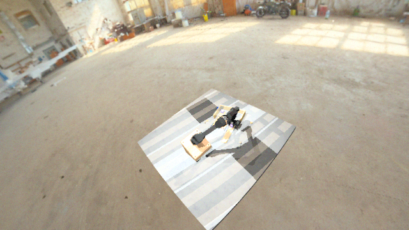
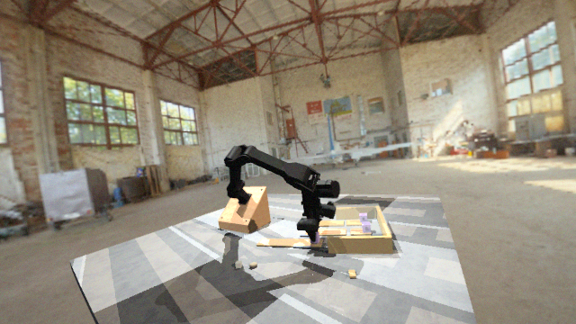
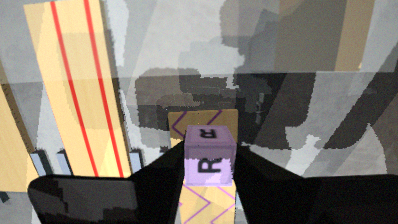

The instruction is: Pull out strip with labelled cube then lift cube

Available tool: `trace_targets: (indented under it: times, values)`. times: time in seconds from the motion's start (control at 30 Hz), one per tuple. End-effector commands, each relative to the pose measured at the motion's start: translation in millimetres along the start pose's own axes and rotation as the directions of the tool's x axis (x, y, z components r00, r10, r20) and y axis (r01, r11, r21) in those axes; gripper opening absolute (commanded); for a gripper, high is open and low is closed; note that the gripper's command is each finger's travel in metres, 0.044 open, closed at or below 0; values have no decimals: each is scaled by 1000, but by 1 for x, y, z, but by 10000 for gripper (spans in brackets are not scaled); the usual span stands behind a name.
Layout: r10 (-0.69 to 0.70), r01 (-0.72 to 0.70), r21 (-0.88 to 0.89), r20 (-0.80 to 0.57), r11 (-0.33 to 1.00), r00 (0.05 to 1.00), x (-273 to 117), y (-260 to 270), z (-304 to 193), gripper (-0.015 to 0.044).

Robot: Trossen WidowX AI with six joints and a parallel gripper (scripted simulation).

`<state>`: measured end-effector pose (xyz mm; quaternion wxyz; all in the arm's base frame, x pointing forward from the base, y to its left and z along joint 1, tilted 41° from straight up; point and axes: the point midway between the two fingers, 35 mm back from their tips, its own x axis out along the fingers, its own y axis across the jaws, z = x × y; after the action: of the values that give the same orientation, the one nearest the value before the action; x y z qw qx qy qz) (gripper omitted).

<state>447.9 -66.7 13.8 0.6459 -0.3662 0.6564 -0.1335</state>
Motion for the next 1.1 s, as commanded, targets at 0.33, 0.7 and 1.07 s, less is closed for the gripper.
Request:
trace_targets:
  times: [0.33,0.7,1.07]
  values:
    - [-2,2,-4,5,1000,1000,-37,21,-42,0]
    - [-1,1,-6,4,1000,1000,-39,34,-67,0]
    - [0,0,-7,2,1000,1000,-39,51,-103,0]
